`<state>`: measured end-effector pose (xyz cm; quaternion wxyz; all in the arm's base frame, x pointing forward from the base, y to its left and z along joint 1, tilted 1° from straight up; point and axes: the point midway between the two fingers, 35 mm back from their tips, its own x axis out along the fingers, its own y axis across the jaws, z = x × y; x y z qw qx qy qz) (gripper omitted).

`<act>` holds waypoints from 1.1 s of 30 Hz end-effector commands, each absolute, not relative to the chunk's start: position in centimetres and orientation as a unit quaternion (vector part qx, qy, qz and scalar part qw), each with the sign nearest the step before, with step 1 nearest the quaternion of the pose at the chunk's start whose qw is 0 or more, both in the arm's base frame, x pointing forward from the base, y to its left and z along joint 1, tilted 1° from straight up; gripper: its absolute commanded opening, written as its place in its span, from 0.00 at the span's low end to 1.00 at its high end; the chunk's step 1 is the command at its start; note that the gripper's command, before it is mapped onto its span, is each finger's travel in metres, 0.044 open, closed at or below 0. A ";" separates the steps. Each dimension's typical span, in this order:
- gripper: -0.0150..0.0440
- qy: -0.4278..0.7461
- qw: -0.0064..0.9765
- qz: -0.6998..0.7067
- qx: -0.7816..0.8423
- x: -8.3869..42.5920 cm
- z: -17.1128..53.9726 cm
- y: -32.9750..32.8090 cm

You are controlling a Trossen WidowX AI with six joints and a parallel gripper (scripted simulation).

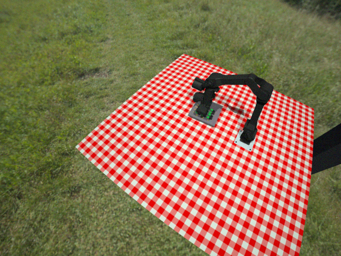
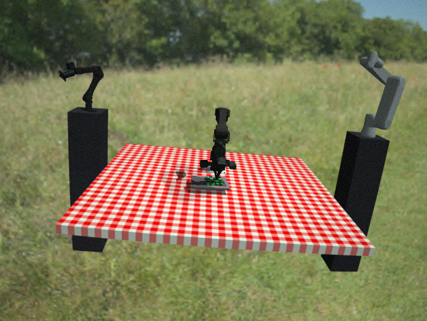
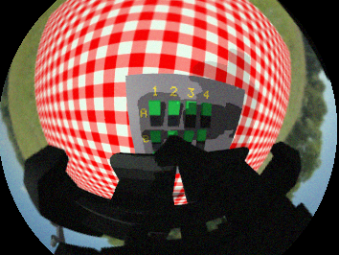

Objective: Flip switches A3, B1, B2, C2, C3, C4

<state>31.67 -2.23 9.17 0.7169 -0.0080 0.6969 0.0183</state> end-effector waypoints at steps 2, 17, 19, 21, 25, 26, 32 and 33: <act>0.25 0.696 0.717 0.019 -0.010 31.7 9.1 -2.2; 0.25 0.696 0.717 0.019 -0.010 31.7 9.0 -2.2; 0.25 0.696 0.717 0.019 -0.010 31.7 9.0 -2.2; 0.25 0.696 0.717 0.019 -0.010 31.7 9.0 -2.2; 0.25 0.696 0.717 0.019 -0.010 31.7 8.9 -2.2; 0.25 0.696 0.717 0.019 -0.010 31.7 8.9 -2.2; 0.25 0.696 0.717 0.019 -0.010 31.7 8.8 -2.2; 0.25 0.696 0.717 0.019 -0.010 31.7 8.8 -2.2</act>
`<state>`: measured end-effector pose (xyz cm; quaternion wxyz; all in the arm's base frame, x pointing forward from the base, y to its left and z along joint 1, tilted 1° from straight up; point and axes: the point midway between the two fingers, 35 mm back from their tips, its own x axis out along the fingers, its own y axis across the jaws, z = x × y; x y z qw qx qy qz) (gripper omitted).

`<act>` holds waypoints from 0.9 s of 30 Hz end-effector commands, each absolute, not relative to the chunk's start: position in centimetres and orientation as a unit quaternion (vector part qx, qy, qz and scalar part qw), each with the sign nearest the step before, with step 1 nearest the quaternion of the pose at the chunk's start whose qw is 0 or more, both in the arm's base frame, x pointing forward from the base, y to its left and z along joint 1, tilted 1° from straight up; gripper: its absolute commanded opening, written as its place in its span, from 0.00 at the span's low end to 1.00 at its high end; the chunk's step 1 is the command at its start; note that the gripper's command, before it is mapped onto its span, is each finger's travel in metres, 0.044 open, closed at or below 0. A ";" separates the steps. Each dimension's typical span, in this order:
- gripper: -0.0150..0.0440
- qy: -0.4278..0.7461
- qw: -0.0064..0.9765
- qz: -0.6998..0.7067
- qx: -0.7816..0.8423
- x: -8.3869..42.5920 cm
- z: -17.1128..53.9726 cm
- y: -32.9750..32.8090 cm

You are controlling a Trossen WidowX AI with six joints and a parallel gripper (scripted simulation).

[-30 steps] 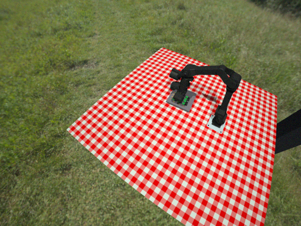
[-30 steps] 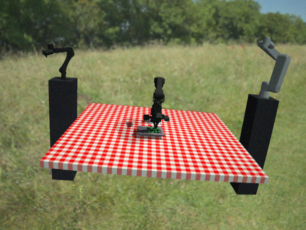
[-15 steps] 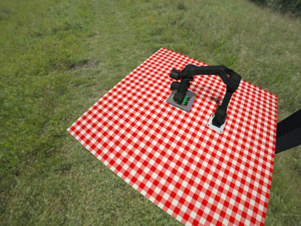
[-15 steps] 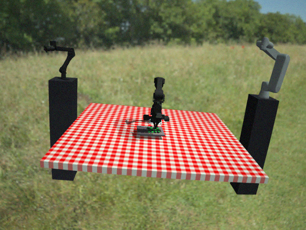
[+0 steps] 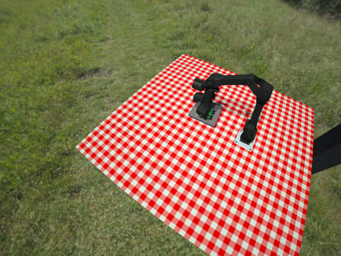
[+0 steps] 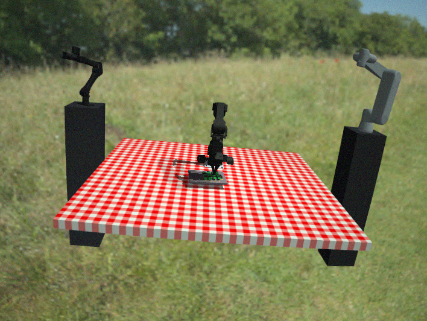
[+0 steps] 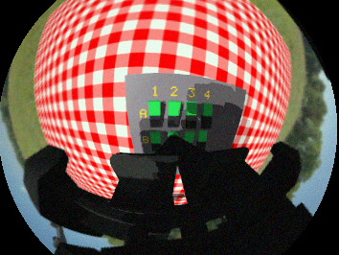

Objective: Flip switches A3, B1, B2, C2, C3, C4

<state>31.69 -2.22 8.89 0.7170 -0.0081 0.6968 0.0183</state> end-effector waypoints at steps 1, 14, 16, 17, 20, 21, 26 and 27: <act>0.25 0.696 0.717 0.019 -0.010 31.7 8.8 -2.2; 0.25 0.696 0.717 0.019 -0.010 31.7 8.6 -2.2; 0.25 0.696 0.717 0.019 -0.010 31.7 8.6 -2.2; 0.25 0.696 0.717 0.019 -0.010 31.7 8.6 -2.2; 0.25 0.696 0.717 0.019 -0.010 31.7 8.5 -2.2; 0.25 0.696 0.717 0.019 -0.010 31.7 8.5 -2.2; 0.25 0.691 0.723 0.019 -0.009 31.6 12.6 -2.3; 0.25 0.689 0.725 0.019 -0.009 31.5 14.0 -2.3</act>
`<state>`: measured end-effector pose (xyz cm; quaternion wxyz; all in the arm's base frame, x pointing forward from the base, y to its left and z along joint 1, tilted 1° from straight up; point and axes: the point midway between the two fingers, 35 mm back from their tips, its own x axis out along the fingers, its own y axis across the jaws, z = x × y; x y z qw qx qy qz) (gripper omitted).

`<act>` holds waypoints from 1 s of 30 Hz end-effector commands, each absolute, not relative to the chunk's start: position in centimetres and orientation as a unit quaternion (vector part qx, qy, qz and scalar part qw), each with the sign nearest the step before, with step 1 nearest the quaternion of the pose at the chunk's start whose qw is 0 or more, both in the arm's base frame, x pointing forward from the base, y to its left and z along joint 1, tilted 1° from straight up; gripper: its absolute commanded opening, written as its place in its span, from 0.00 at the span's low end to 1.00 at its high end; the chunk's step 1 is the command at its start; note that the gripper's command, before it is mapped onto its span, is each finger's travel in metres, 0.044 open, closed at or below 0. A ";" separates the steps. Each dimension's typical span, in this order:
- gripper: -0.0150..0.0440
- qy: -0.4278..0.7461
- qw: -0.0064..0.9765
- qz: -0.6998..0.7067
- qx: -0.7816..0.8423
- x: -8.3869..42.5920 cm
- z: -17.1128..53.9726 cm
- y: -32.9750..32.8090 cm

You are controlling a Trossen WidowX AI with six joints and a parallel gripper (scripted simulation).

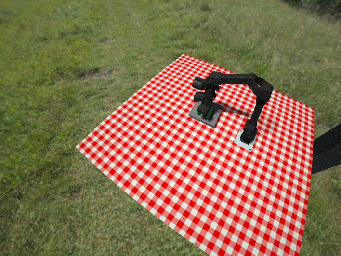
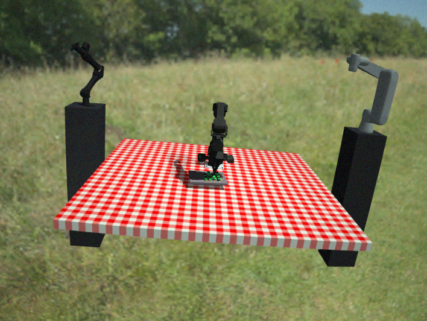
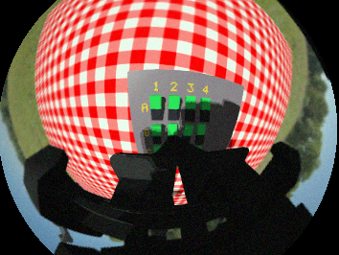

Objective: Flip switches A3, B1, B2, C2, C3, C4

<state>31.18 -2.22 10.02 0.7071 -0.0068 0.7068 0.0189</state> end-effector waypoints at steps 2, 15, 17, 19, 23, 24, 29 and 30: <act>0.25 0.687 0.726 0.019 -0.010 31.3 15.0 -2.3; 0.25 0.688 0.725 0.019 -0.010 27.3 14.8 -2.5; 0.25 0.691 0.722 0.019 -0.010 27.5 13.6 -2.5; 0.25 0.697 0.717 0.019 -0.010 27.6 11.5 -2.4; 0.25 0.697 0.716 0.019 -0.010 27.6 11.3 -2.4; 0.25 0.697 0.716 0.019 -0.010 27.6 11.3 -2.4; 0.25 0.697 0.716 0.019 -0.010 27.6 10.2 -2.4; 0.25 0.697 0.716 0.019 -0.010 27.6 10.2 -2.4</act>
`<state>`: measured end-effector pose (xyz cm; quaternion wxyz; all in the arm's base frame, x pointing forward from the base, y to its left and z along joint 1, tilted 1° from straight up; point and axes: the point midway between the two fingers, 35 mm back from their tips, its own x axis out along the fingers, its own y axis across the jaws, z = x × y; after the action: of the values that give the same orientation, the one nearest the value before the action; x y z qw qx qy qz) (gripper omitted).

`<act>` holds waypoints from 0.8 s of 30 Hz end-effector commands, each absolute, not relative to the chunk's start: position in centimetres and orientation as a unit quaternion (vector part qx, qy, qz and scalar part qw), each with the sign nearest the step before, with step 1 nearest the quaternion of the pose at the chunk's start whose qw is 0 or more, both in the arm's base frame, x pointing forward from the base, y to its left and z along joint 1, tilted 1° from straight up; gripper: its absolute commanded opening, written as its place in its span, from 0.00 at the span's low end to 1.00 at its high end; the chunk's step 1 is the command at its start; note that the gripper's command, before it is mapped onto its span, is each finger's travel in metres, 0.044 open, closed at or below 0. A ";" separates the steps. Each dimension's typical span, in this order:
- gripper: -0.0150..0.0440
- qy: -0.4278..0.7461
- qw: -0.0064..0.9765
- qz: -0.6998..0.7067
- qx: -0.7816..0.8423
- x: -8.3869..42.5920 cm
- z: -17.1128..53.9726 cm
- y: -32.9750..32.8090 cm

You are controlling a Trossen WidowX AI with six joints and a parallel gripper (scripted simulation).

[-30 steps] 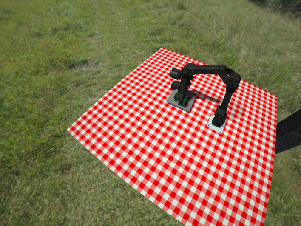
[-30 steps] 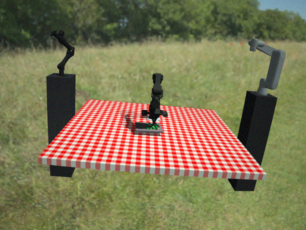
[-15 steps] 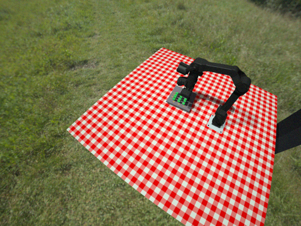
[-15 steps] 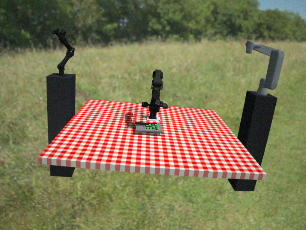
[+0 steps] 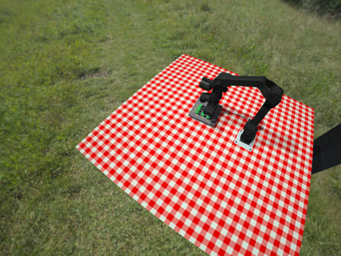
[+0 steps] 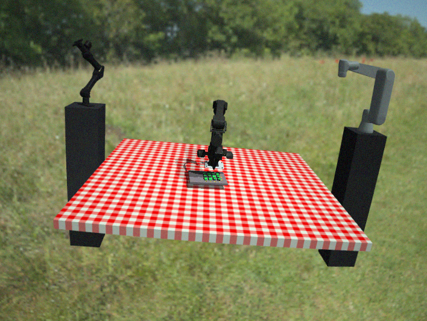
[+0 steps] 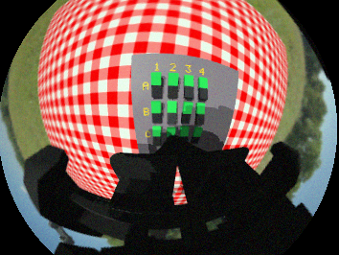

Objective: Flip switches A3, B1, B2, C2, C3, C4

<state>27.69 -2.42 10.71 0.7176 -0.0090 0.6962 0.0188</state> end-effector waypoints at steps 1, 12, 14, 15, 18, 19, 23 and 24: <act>0.25 0.697 0.716 0.019 -0.010 27.6 10.1 -2.4; 0.25 0.697 0.716 0.019 -0.010 27.7 8.9 -2.4; 0.25 0.697 0.716 0.019 -0.010 27.7 8.9 -2.4; 0.25 0.697 0.716 0.019 -0.010 27.7 8.9 -2.4; 0.25 0.697 0.716 0.019 -0.010 27.7 8.9 -2.4; 0.25 0.697 0.716 0.019 -0.010 27.7 8.9 -2.4; 0.25 0.697 0.716 0.019 -0.010 27.7 8.9 -2.4; 0.25 0.697 0.716 0.019 -0.010 27.7 8.9 -2.4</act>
<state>27.68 -2.39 8.89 0.7159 -0.0092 0.6979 0.0194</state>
